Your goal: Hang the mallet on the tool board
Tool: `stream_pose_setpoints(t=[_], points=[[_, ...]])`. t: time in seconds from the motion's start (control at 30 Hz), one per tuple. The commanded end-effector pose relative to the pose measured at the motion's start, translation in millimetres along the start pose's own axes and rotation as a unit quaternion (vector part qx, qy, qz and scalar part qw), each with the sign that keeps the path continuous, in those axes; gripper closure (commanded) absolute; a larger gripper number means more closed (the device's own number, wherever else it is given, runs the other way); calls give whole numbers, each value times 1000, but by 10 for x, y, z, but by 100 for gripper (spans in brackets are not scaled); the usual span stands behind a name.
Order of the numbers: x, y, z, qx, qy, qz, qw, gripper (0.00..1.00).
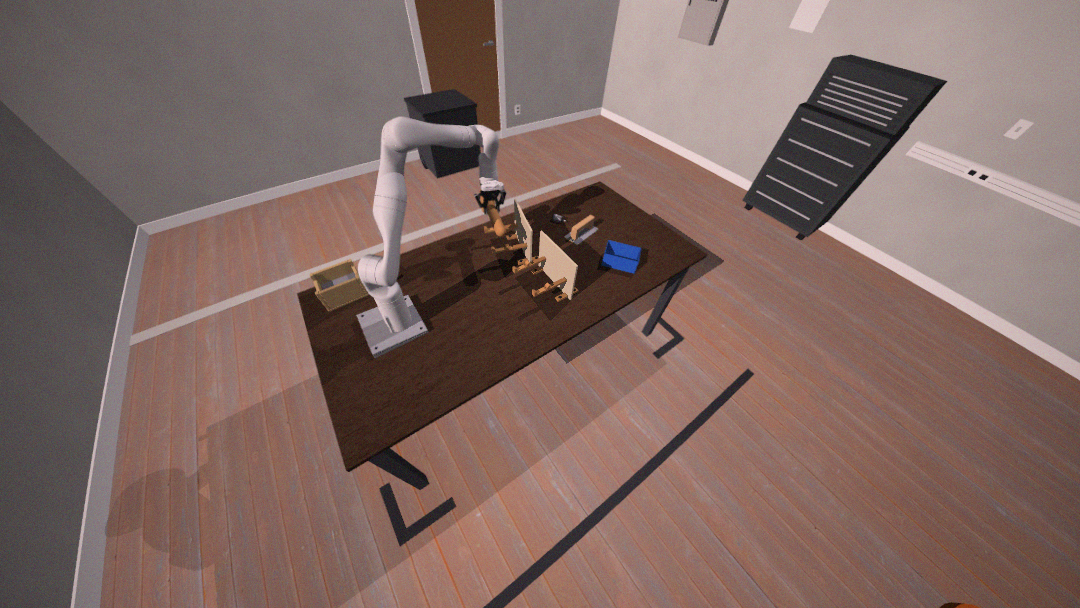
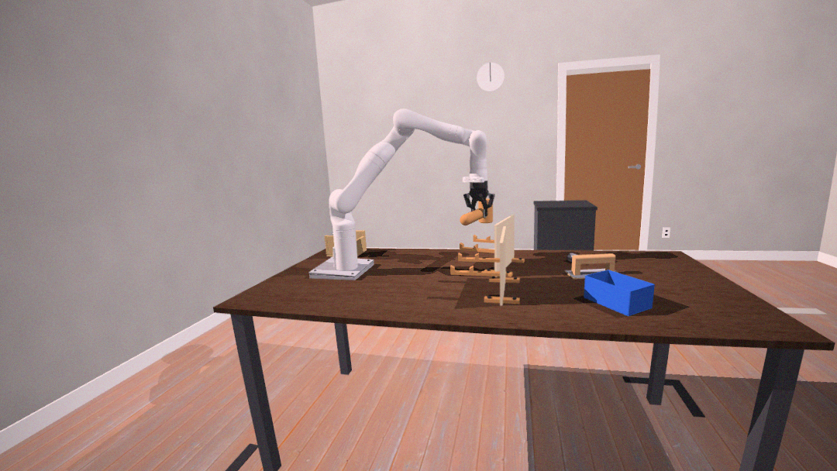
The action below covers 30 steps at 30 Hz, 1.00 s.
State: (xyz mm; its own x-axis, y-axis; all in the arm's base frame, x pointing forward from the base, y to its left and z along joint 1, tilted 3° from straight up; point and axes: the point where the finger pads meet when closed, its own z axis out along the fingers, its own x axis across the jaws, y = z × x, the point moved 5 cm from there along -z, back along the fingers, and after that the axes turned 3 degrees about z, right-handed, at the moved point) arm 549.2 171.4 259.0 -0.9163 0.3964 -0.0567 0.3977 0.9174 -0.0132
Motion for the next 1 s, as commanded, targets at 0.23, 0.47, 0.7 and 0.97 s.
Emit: stream_pose_setpoints(t=[0.23,0.47,0.7,0.97], points=[[6,-5,535,1,0,1,1000,90],[10,-11,800,2,0,1,1000,90],[9,-9,829,1,0,1,1000,90],[7,-3,919,1,0,1,1000,90]])
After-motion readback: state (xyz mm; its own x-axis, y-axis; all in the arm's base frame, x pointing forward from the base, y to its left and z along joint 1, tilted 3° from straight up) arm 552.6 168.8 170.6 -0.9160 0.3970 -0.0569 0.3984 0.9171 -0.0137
